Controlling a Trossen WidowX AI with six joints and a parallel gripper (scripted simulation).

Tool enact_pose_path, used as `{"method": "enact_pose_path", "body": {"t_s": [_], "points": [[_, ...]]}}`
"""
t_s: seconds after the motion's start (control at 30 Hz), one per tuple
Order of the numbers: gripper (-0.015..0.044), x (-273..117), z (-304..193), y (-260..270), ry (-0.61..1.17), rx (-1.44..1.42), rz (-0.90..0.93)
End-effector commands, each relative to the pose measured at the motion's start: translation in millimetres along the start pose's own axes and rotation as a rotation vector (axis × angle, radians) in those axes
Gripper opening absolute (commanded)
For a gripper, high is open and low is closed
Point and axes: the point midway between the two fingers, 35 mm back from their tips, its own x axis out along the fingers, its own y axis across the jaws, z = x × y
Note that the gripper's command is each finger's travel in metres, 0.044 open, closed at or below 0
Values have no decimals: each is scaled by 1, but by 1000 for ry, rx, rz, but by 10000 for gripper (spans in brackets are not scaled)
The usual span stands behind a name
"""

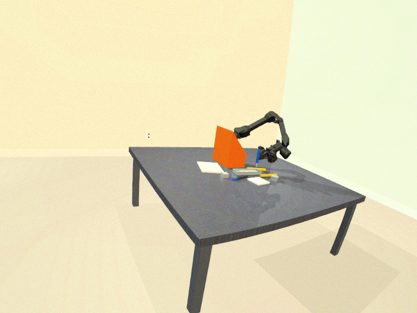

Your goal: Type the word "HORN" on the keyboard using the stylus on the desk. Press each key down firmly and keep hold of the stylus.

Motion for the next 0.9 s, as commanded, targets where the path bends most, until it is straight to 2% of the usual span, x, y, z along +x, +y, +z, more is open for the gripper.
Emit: {"method": "enact_pose_path", "body": {"t_s": [0.0, 0.57, 0.67, 0.87], "points": [[0, 7, -8, 10, 8, -5, 1], [0, 22, 6, 18, 9, -6, 3], [79, 24, 7, 16, 9, -6, 3], [81, 25, 8, 16, 9, -6, 3]]}}
